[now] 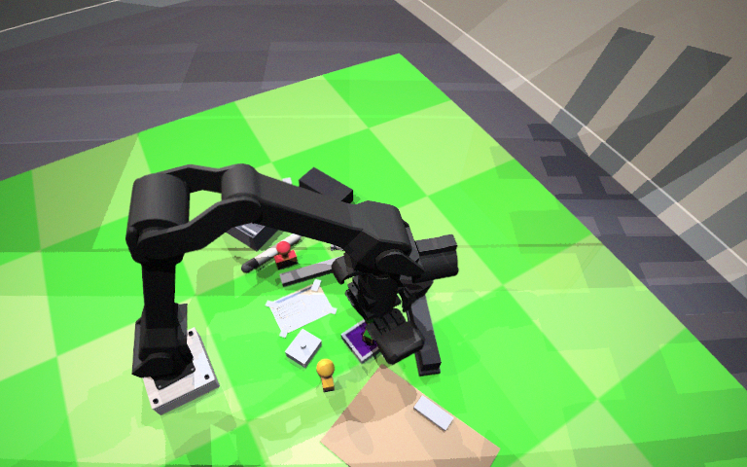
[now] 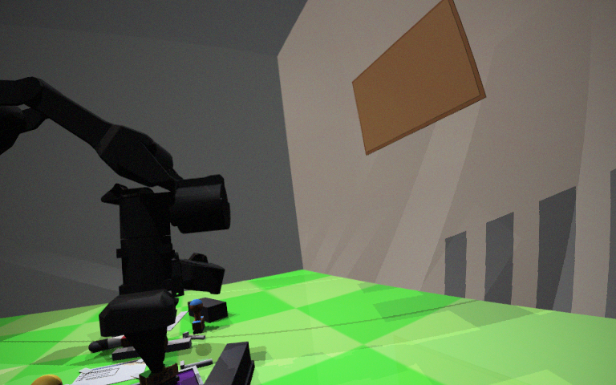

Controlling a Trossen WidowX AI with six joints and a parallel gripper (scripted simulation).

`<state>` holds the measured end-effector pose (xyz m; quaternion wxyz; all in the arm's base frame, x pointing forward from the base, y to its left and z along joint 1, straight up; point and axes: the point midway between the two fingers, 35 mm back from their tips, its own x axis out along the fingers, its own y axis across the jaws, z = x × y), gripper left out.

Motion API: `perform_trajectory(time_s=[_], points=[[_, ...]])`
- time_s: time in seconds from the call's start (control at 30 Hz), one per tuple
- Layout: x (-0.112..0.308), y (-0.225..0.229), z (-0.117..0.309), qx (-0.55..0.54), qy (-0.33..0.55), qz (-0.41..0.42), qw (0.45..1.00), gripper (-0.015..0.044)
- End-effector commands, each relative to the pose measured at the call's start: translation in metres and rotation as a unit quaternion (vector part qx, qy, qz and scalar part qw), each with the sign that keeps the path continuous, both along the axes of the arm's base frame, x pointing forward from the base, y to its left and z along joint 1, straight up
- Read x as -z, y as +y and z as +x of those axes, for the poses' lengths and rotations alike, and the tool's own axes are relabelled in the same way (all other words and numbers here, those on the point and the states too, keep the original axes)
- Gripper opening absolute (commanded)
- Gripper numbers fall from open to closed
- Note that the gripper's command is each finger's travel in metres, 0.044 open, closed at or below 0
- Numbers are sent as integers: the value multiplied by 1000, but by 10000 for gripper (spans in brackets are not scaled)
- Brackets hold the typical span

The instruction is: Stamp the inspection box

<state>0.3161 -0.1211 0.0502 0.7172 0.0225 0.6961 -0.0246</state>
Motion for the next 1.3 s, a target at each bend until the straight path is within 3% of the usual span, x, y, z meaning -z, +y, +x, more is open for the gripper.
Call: perform_trajectory(time_s=[0.0, 1.27], points=[[-4, 0, 0, 0, -2, 1, 1000, 0], [-53, 1, -1, 0, -2, 1, 1000, 0]])
